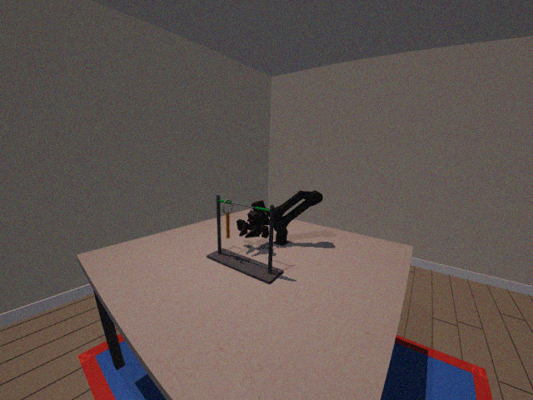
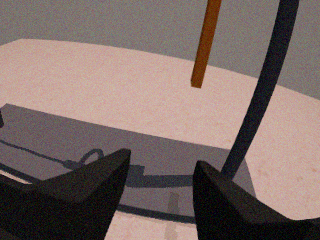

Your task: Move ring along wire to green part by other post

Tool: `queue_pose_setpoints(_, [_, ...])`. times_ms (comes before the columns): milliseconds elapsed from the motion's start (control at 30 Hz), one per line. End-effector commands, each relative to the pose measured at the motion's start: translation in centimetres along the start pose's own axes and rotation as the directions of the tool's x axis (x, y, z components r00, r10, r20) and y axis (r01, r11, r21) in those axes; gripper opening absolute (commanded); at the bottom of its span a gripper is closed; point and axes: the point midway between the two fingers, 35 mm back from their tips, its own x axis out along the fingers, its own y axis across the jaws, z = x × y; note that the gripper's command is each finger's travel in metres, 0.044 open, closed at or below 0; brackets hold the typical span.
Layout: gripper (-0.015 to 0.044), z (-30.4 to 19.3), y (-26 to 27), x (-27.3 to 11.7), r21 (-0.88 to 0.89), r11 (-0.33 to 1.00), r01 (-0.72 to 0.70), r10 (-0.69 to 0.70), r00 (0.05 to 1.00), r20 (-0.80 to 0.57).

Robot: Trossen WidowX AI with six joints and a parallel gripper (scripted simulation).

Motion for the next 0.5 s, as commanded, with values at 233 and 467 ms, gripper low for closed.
queue_pose_setpoints(233, [0.016,1.2,-1.4,0.4,-0.022,0.998,0.055,-0.054,0.998,0.016])
queue_pose_setpoints(467, [0.016,4.2,-1.6,2.9,0.011,0.999,0.033,-0.034,0.998,0.057])
